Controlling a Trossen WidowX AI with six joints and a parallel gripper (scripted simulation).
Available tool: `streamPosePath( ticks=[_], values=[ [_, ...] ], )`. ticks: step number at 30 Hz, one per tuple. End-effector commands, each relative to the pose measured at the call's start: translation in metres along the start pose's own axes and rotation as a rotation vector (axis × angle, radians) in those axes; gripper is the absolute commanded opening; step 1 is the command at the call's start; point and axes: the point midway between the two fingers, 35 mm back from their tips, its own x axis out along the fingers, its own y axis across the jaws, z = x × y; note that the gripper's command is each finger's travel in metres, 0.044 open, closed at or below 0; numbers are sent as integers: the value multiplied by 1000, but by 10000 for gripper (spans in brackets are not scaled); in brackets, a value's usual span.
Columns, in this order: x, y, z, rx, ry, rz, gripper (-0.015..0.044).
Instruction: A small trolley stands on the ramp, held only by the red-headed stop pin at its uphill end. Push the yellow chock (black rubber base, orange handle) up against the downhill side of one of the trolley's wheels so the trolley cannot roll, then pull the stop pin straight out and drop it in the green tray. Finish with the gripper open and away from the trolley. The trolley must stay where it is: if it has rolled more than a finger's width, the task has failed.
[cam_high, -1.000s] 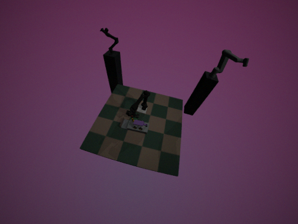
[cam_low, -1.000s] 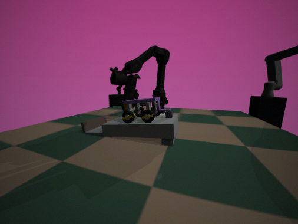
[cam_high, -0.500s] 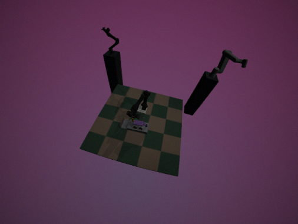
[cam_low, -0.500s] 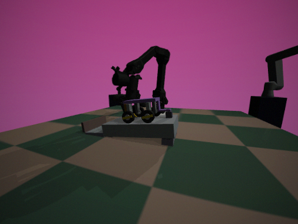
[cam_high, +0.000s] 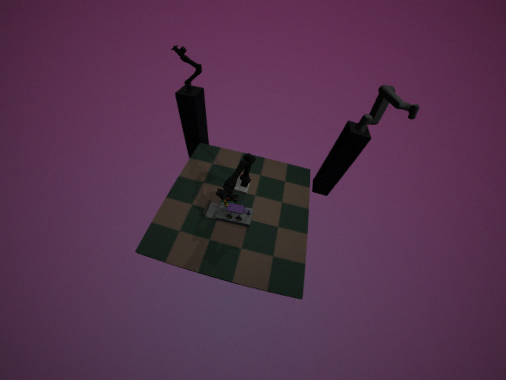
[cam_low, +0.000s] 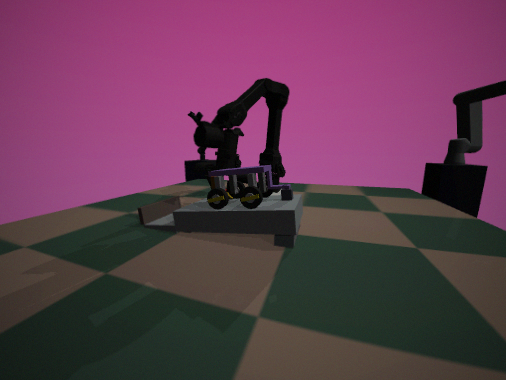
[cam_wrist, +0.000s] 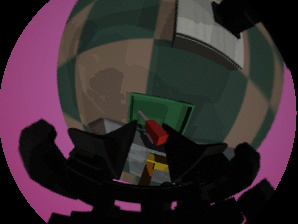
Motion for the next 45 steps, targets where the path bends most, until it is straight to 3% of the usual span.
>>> streamPosePath(
  ticks=[1,42,45],
  values=[
    [1,-2,1,5,-2,5,190],
    [15,-26,2,5,-2,3,190],
    [13,-26,0,0,3,-1,269]
  ],
)
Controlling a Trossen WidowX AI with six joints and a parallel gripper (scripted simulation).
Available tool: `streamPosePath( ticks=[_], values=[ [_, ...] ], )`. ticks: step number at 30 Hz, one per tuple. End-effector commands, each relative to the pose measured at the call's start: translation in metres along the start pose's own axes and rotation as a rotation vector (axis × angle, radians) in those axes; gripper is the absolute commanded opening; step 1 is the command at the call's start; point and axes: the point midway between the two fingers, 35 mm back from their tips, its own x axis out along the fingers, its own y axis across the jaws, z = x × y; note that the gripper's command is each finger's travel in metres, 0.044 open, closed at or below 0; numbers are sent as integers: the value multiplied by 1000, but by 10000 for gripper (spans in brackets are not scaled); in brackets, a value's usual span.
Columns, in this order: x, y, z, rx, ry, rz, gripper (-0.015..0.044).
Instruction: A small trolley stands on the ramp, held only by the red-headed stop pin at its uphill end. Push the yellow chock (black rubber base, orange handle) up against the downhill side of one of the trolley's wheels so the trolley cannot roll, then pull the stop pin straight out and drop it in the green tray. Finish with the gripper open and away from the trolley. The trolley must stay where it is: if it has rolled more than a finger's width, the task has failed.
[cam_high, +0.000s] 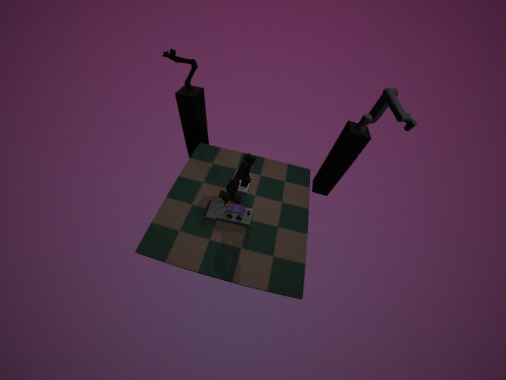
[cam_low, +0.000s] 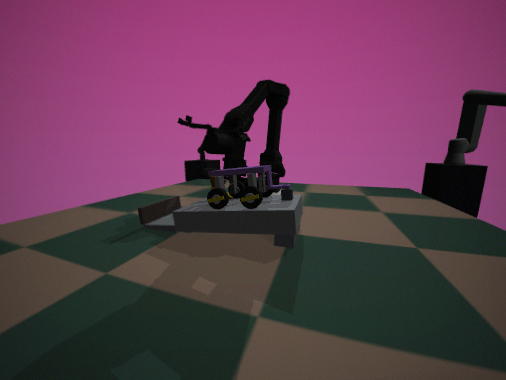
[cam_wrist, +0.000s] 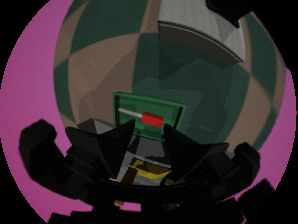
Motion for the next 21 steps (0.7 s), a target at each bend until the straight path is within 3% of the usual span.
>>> streamPosePath(
  ticks=[1,3,14,18,21],
  values=[
    [0,0,0,0,1,0,295],
    [0,0,0,0,1,0,340],
    [-24,3,2,5,-4,4,340],
    [-35,5,3,5,-4,4,440],
    [-42,6,3,5,-4,4,440]
  ],
)
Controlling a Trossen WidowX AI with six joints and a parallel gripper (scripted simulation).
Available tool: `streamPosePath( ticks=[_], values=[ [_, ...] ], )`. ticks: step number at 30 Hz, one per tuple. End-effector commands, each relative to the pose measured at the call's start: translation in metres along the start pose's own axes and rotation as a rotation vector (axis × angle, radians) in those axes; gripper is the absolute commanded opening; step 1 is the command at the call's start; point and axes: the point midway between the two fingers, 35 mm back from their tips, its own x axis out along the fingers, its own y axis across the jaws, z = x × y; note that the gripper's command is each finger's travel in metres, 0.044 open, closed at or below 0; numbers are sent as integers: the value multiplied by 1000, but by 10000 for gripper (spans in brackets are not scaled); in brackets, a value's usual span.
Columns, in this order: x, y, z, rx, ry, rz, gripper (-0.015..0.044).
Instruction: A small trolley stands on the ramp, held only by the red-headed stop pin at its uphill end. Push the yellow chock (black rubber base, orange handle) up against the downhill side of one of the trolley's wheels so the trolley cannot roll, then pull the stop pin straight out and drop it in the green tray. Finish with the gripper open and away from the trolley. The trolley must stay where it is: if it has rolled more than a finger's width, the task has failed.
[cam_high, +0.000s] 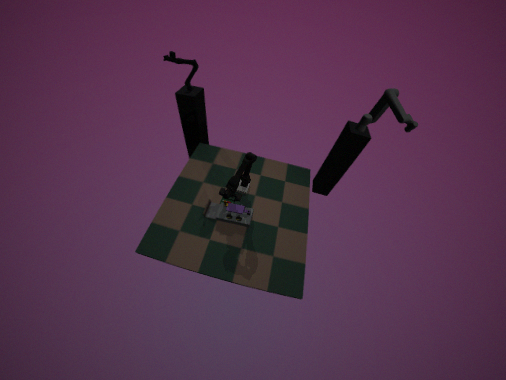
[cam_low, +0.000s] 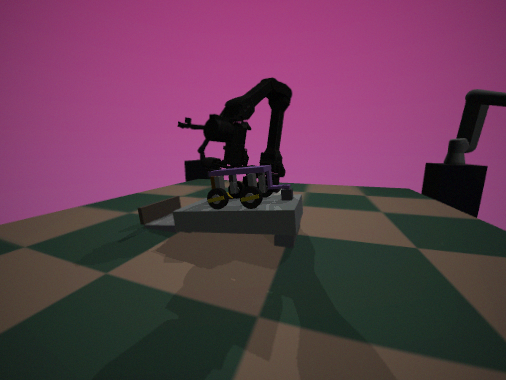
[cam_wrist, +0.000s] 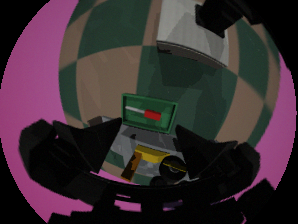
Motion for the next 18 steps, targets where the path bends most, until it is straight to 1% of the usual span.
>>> streamPosePath(
  ticks=[1,14,18],
  values=[
    [-10,3,-1,-1,7,7,440],
    [-52,11,-2,-1,7,8,440],
    [-49,10,-2,4,4,2,440]
  ],
)
